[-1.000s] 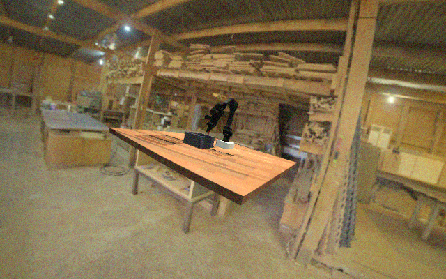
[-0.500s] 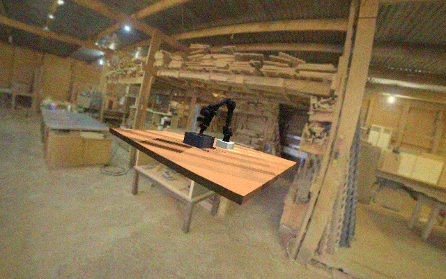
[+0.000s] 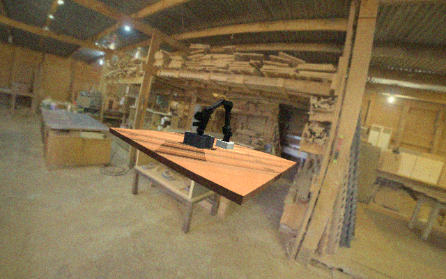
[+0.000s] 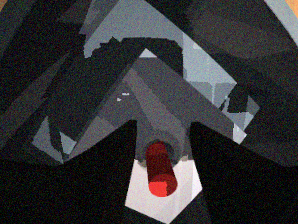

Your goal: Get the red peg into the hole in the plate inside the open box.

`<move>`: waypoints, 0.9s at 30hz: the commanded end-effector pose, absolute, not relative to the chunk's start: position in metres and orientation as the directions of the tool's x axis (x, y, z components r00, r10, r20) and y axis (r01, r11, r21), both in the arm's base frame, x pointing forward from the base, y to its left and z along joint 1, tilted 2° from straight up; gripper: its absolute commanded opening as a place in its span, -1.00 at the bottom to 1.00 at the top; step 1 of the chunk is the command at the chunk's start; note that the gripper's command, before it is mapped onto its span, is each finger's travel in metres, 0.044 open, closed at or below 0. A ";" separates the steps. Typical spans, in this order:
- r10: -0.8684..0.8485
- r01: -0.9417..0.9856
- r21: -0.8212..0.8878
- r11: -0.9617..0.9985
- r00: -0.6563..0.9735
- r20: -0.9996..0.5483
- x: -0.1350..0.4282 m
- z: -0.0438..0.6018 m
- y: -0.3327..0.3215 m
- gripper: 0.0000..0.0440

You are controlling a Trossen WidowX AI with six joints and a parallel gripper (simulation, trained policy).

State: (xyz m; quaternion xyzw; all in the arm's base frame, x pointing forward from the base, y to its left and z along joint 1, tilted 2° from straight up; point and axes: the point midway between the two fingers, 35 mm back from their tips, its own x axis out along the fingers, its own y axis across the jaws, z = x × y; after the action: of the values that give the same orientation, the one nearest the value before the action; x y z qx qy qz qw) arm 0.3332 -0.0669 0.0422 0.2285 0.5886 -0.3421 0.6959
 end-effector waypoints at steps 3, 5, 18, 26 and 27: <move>-0.171 0.724 -0.061 0.687 0.080 -0.982 0.347 0.044 -0.070 0.18; -0.156 0.721 -0.050 0.691 0.081 -0.984 0.353 0.047 -0.070 0.42; -0.038 0.690 0.094 0.717 0.173 -0.984 0.406 0.079 -0.057 1.00; -0.018 0.676 0.128 0.726 0.205 -0.979 0.417 0.086 -0.053 1.00; -0.018 0.676 0.128 0.726 0.205 -0.979 0.417 0.086 -0.052 1.00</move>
State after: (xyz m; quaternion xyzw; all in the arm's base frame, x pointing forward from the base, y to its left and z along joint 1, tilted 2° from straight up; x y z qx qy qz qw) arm 0.3629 -0.0739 0.0633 0.2511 0.6453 -0.2946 0.6586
